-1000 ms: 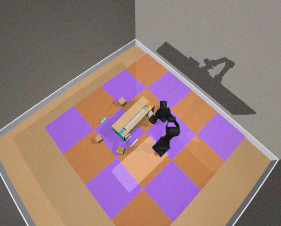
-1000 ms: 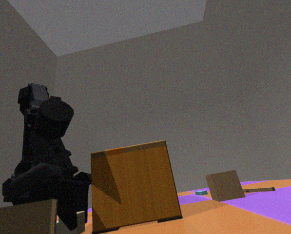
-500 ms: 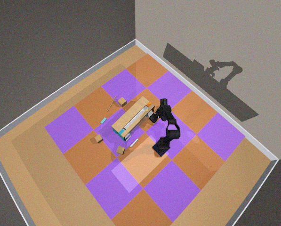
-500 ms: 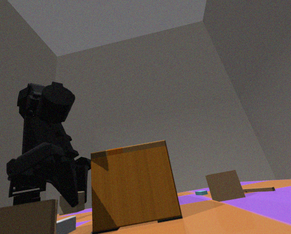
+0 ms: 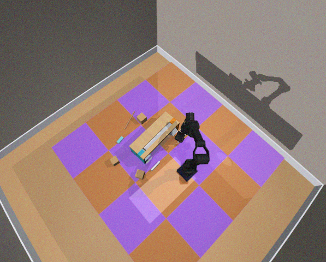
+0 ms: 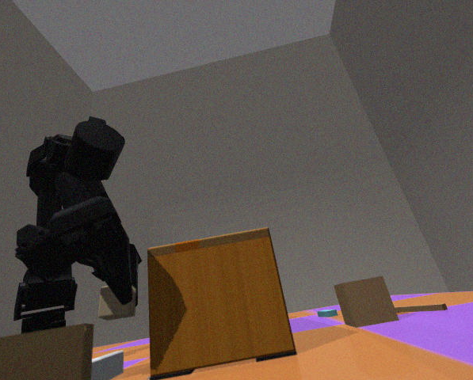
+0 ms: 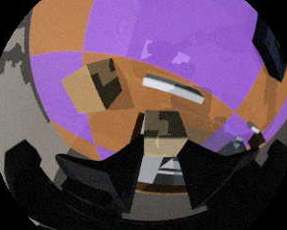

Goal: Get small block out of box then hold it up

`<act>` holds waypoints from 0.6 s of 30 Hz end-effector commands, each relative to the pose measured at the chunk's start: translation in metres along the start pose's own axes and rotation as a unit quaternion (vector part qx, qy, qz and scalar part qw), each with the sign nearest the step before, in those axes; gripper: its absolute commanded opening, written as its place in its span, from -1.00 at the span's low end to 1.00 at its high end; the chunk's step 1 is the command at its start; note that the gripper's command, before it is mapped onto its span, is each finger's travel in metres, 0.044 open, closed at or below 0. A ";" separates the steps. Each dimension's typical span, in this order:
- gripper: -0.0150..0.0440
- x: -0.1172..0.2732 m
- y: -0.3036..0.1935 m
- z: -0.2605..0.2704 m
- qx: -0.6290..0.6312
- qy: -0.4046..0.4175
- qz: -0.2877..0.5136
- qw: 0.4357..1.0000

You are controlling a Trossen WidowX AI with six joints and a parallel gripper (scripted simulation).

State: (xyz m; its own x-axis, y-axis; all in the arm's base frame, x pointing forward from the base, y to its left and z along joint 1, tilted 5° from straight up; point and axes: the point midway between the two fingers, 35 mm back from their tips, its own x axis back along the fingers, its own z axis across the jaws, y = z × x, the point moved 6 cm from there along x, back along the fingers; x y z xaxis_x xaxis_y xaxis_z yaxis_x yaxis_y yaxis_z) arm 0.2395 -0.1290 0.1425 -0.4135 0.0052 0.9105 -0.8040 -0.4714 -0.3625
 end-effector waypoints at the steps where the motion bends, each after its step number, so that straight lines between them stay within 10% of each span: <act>1: -0.49 0.005 -0.003 0.000 0.068 0.008 -0.001 0.998; 18: -0.49 0.015 -0.009 -0.005 0.372 0.016 -0.015 0.928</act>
State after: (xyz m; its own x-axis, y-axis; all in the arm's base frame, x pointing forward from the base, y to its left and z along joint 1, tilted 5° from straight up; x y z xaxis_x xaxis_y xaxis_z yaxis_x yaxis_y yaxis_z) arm 0.2389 -0.1216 0.1539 -0.4127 0.0370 0.9101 -0.3845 -0.9129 -0.1372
